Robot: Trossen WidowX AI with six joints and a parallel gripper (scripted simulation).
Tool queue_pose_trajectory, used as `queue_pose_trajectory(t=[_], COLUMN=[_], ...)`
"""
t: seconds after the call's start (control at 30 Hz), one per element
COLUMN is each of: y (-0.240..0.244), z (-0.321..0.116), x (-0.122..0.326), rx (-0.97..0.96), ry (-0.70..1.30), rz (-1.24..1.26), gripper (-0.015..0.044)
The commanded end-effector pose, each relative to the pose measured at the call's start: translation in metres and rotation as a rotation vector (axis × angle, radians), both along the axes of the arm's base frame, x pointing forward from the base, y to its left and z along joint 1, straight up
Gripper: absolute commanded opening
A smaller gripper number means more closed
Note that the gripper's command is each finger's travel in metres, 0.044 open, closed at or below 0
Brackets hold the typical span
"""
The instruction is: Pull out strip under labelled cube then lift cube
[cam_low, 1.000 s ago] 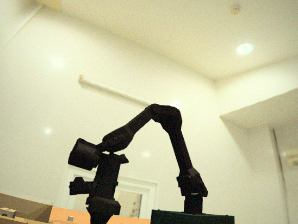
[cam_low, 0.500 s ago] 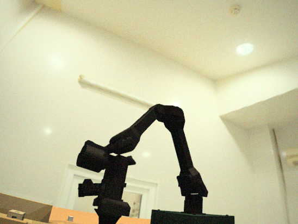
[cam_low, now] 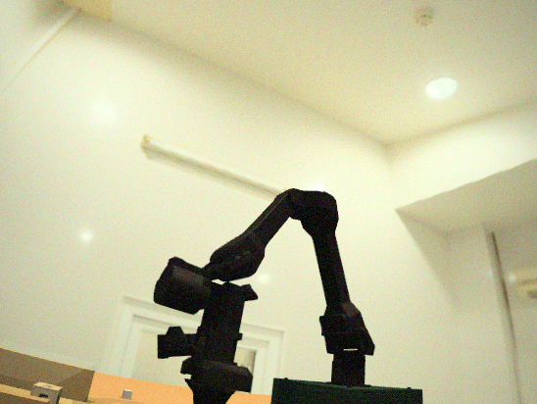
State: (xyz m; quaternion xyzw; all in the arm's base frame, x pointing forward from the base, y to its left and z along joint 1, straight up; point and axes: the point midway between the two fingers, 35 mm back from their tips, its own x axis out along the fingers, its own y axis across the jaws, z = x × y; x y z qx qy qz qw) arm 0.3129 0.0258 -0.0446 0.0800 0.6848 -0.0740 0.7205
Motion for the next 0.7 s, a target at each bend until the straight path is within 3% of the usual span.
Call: queue_pose_trajectory(t=[0.0,0.67], y=[0.001,0.007], z=[-0.006,-0.006], x=[-0.016,-0.043], rx=[0.002,0.002], ry=[0.031,0.034], rz=[-0.004,-0.004], gripper=[0.0,0.0])
